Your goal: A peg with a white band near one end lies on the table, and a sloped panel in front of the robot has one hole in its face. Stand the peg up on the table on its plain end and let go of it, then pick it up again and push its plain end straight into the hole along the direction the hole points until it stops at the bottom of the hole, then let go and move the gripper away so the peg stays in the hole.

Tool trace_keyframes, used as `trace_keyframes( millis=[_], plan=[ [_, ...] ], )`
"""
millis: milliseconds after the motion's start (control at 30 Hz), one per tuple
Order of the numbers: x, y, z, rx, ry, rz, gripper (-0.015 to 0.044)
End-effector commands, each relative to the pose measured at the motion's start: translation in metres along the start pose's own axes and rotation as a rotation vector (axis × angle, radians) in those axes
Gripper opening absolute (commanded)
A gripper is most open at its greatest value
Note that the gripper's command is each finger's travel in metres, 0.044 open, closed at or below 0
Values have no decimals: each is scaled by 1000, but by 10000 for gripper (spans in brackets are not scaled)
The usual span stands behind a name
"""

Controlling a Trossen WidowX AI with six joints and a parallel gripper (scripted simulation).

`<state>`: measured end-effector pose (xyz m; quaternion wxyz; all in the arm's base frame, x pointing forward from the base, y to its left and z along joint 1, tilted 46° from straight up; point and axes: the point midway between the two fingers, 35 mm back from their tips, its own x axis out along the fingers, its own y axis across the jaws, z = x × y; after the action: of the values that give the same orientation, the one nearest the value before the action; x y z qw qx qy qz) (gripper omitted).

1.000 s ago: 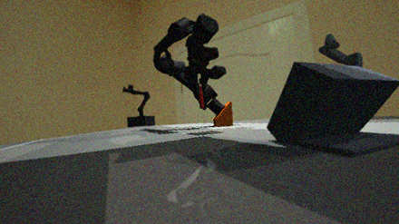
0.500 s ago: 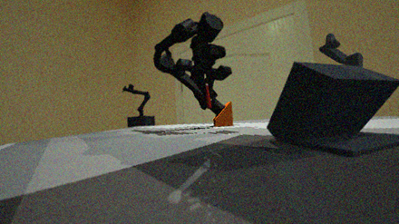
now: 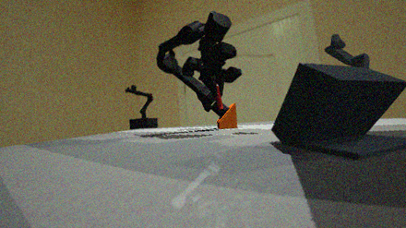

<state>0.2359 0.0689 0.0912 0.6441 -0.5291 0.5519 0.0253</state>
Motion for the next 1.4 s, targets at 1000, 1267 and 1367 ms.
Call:
trace_keyframes(
  millis=[1000, 1267, 1367],
  plan=[
    [14, 18, 44, -131, -160, -63, 0],
    [15, 22, 53, -159, -197, -81, 0],
    [16, 24, 57, -170, -211, -88, 0]
  ],
)
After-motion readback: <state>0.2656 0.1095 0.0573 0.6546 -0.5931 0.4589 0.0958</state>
